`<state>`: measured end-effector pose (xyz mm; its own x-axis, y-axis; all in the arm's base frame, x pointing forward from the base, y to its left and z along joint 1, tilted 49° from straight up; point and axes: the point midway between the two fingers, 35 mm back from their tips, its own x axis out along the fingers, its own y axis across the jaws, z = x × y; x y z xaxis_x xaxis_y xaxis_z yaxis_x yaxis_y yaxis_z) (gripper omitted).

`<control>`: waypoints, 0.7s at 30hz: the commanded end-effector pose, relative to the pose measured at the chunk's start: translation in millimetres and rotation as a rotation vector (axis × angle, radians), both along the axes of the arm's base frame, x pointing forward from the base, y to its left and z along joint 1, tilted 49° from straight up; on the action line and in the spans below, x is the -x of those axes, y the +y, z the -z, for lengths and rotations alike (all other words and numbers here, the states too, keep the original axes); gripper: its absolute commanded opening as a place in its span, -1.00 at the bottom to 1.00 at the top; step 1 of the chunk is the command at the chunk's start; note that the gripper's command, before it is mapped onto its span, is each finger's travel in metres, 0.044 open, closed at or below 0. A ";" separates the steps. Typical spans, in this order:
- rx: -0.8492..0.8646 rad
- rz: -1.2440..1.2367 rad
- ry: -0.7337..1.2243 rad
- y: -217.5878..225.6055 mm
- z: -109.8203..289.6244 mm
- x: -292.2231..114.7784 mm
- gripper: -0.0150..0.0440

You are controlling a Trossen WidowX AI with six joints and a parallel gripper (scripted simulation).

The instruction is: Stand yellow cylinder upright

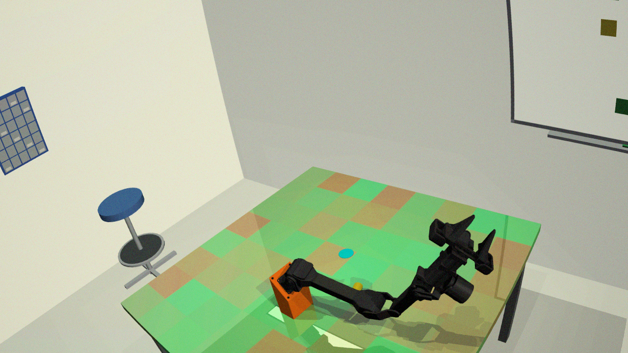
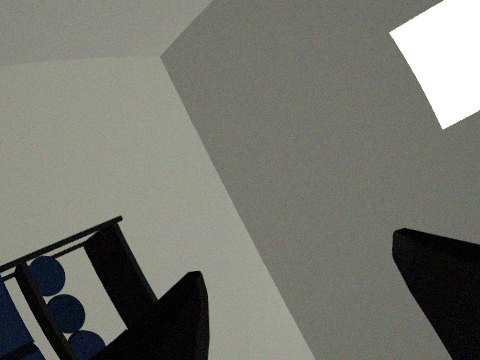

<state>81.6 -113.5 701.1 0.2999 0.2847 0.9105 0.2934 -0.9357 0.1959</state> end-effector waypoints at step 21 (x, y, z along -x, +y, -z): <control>0.986 0.760 -0.168 238.1 95.8 -10.9 0.56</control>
<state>82.9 107.1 622.0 0.5446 0.6617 0.5152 -0.3197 -0.4042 0.8570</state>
